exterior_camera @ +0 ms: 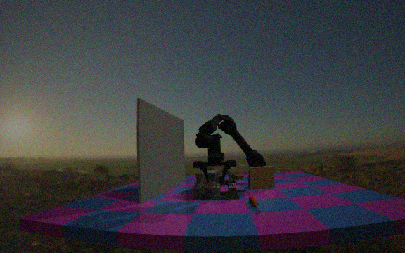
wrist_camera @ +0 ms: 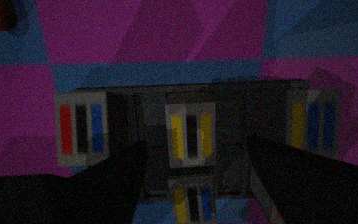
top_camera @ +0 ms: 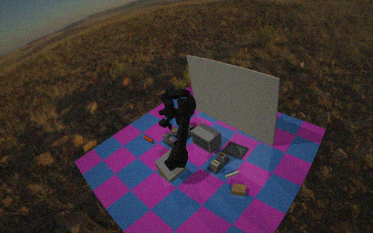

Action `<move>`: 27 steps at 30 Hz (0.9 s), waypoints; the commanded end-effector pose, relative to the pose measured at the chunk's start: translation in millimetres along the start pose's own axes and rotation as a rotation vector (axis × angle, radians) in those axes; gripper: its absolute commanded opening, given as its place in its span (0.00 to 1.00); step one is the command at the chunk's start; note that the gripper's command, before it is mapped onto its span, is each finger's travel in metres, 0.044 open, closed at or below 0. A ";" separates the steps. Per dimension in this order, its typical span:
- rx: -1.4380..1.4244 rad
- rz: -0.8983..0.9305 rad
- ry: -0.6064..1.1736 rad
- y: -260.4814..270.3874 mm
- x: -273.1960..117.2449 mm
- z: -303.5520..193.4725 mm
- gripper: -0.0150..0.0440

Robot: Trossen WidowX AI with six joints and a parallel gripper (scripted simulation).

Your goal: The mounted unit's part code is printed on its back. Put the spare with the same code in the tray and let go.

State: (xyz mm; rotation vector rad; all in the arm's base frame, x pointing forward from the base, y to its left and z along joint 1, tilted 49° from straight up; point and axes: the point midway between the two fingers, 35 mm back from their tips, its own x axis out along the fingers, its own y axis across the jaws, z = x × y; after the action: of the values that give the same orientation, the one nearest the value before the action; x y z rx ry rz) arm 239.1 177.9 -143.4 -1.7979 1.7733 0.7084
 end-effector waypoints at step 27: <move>-0.005 0.000 0.010 1.7 50.5 -2.3 0.76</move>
State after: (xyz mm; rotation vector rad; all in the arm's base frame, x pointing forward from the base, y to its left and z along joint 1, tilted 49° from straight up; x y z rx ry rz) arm 239.4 144.9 -173.3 -1.7995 1.7741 0.7045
